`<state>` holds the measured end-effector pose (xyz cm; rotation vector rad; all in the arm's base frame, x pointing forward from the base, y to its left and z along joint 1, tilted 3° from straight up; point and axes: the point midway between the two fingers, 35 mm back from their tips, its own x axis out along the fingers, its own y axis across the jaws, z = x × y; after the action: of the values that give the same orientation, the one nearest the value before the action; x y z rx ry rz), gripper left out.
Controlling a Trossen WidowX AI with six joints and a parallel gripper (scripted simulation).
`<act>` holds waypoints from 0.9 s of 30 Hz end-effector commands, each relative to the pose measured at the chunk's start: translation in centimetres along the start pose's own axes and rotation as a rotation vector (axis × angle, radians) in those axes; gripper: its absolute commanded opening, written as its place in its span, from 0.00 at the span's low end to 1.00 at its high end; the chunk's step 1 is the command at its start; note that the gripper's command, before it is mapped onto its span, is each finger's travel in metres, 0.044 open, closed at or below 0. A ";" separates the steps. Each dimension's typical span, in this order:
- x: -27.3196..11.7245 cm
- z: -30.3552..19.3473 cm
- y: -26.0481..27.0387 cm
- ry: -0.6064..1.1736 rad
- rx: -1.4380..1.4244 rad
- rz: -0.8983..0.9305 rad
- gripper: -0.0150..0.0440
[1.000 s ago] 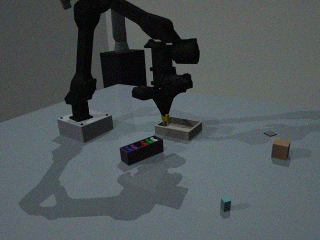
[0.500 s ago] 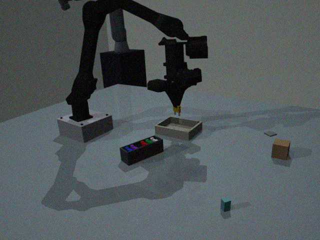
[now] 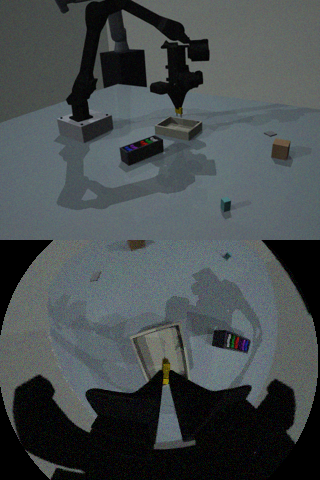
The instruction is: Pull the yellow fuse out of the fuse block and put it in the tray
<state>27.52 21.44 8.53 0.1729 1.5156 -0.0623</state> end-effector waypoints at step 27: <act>2.6 -0.1 -0.1 0.003 0.000 -0.003 0.70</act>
<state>27.57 21.55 5.86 0.1711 1.5188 -0.0643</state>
